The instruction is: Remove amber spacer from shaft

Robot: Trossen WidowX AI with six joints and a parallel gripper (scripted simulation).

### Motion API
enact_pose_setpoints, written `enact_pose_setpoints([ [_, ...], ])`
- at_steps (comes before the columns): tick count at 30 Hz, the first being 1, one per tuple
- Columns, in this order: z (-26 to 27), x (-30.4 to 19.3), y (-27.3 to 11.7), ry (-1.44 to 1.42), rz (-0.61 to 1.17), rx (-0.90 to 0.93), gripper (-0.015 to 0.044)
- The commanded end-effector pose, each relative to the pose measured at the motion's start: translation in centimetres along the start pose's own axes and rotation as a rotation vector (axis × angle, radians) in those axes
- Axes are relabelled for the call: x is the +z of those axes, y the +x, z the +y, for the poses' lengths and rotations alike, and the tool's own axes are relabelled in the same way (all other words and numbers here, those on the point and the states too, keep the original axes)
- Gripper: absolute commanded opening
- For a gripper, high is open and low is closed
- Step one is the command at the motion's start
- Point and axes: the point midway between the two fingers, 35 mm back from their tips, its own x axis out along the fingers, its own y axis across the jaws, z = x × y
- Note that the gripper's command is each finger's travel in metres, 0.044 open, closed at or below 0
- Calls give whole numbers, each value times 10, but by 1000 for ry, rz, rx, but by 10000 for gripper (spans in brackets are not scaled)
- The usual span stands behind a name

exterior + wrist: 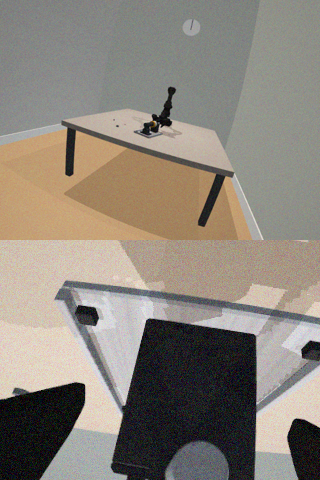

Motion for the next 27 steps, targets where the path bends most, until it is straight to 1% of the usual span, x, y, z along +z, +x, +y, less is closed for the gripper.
enact_pose_setpoints([
  [1,-1,-1,0,-5,2,-7,440],
  [5,-3,-1,0,-4,2,-7,440],
  [20,-1,0,0,-2,-1,-2,46],
  [26,-1,0,0,-3,0,-3,0],
  [27,-1,1,0,-3,1,-4,0],
])
